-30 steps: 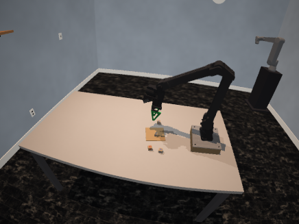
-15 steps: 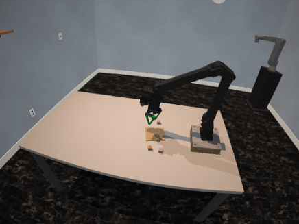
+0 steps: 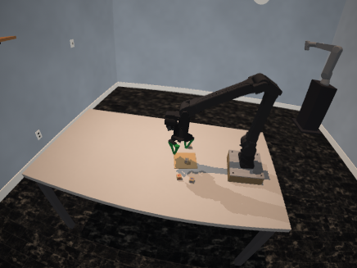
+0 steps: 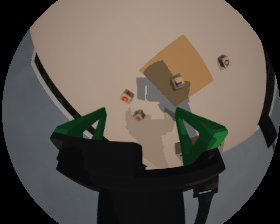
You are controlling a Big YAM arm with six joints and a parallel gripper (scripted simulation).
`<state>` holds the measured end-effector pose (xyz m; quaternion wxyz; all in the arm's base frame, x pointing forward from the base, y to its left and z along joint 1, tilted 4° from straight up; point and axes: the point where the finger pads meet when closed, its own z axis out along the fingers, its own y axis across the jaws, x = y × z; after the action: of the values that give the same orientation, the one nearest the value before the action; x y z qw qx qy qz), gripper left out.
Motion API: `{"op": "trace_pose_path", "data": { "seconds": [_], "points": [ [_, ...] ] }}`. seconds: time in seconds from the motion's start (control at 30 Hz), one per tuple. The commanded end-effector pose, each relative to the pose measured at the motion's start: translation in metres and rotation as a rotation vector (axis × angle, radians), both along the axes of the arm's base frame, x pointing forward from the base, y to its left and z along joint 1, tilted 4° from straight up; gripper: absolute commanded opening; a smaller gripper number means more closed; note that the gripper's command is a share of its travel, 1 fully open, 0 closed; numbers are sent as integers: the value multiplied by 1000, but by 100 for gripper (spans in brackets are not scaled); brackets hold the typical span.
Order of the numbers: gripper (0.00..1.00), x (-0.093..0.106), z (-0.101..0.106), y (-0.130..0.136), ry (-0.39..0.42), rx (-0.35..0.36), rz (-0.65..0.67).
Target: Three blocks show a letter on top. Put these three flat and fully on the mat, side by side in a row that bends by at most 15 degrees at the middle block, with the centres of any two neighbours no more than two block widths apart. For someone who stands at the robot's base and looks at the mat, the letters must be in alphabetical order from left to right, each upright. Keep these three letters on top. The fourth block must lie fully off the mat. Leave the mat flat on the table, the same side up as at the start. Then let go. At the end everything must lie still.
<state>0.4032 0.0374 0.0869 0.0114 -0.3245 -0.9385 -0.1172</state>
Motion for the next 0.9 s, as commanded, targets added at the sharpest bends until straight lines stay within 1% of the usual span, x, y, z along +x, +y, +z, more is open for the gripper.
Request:
{"op": "trace_pose_path", "data": {
  "seconds": [0.0,0.03,0.07,0.1,0.13,0.17,0.2,0.23,0.27,0.3,0.33,0.37,0.4,0.47,0.67,0.8,0.83,0.87],
  "points": [
    [100,19,19,16,19,-18,-160],
    [100,19,19,16,19,-18,-160],
    [100,19,20,24,32,-29,-207],
    [100,19,20,24,32,-29,-207],
    [100,18,21,31,44,-40,-253],
    [100,18,21,31,44,-40,-253],
    [100,17,22,38,54,-50,-296],
    [100,17,22,38,54,-50,-296],
    [100,17,23,44,63,-59,-337],
    [100,17,23,44,63,-59,-337],
    [100,16,25,50,70,-68,-376],
    [100,16,24,50,70,-69,-376],
    [100,15,26,56,76,-77,-412],
    [100,15,26,56,76,-77,-412],
    [100,11,30,80,92,-110,-567],
    [100,8,31,87,97,-121,-615],
    [100,3,26,86,109,-130,-620],
    [100,2,25,87,112,-133,-624]
  ]
}}
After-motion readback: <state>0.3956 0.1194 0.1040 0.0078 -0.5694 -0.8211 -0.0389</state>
